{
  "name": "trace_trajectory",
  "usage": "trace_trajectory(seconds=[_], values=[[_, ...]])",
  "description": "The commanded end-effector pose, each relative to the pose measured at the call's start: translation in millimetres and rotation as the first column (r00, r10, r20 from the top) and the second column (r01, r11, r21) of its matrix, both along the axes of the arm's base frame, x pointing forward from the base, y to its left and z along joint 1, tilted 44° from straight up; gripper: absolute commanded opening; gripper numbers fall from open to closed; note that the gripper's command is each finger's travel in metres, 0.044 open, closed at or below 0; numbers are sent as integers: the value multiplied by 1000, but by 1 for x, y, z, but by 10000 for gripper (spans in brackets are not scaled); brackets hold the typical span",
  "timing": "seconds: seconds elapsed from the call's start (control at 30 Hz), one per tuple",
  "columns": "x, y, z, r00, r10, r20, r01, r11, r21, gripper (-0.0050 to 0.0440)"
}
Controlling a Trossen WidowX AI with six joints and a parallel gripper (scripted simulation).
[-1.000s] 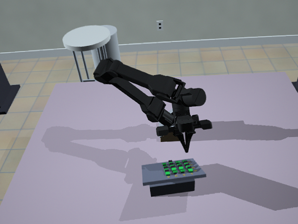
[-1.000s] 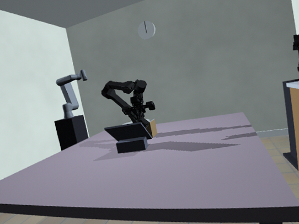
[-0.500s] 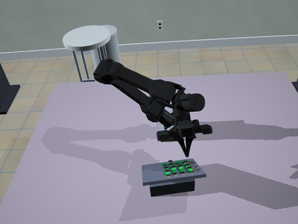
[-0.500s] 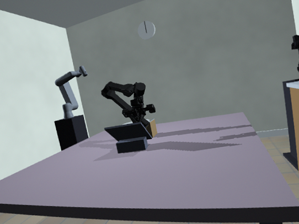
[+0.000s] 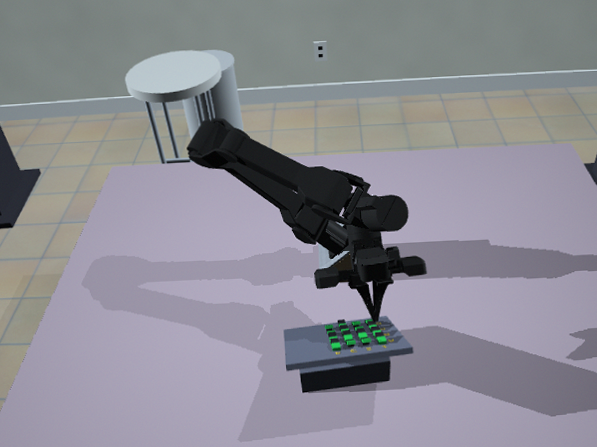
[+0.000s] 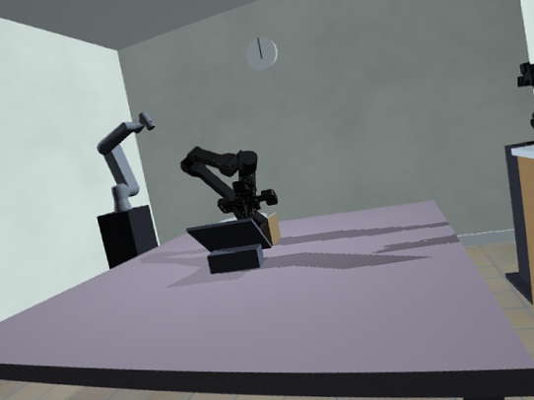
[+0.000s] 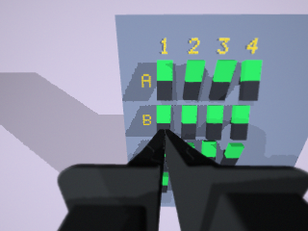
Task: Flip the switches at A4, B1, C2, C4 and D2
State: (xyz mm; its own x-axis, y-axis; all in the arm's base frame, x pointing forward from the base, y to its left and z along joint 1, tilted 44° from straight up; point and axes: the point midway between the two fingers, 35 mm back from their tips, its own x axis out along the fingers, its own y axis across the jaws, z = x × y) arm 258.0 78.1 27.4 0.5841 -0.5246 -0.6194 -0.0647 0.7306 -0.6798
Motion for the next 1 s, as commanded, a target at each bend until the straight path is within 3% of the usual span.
trace_trajectory(seconds=[0.0,0.97], values=[[0,-7,-7,1000,-4,-15,4,1000,-14,0],[1,-9,-9,1000,-4,-15,4,1000,-14,0]])
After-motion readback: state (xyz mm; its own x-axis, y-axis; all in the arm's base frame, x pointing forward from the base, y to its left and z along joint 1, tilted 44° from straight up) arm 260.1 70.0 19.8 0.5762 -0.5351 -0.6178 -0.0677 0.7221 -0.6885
